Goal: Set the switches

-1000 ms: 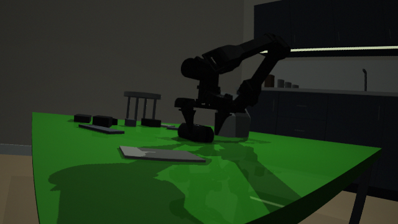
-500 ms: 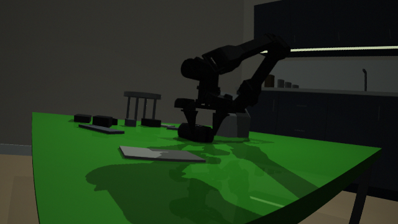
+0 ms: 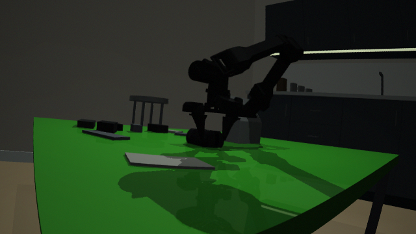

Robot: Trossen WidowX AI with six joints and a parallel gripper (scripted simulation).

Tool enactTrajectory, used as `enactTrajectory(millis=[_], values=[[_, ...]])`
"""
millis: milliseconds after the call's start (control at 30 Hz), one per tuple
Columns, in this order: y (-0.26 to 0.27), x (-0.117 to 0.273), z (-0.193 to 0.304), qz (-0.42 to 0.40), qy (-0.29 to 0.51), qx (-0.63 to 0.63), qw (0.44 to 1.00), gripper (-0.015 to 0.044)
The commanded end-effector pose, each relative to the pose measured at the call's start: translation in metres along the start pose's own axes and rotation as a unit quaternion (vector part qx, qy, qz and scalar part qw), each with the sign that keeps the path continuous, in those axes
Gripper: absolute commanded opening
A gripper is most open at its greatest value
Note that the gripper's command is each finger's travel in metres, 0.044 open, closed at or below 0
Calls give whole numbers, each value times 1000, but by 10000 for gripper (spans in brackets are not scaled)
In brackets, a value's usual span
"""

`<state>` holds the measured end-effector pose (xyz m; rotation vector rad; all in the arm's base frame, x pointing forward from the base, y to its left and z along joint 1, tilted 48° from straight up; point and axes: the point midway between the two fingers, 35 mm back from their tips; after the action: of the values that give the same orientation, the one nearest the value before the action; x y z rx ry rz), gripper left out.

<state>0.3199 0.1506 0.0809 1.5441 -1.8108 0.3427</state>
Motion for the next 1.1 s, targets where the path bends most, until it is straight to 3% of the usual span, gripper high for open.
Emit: enactTrajectory(millis=[0, 1067], values=[[-2, 6, 2, 4, -1, -2, 1000, 336], [-3, 27, 10, 4, -1, -2, 1000, 336]])
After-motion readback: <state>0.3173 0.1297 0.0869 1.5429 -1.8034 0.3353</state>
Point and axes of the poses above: the point midway between the two fingers, 35 mm back from their tips, its own x axis back along the fingers, its own y axis across the jaws, z = x × y, and after that the axes turned 9 degrees about -x, right-handed
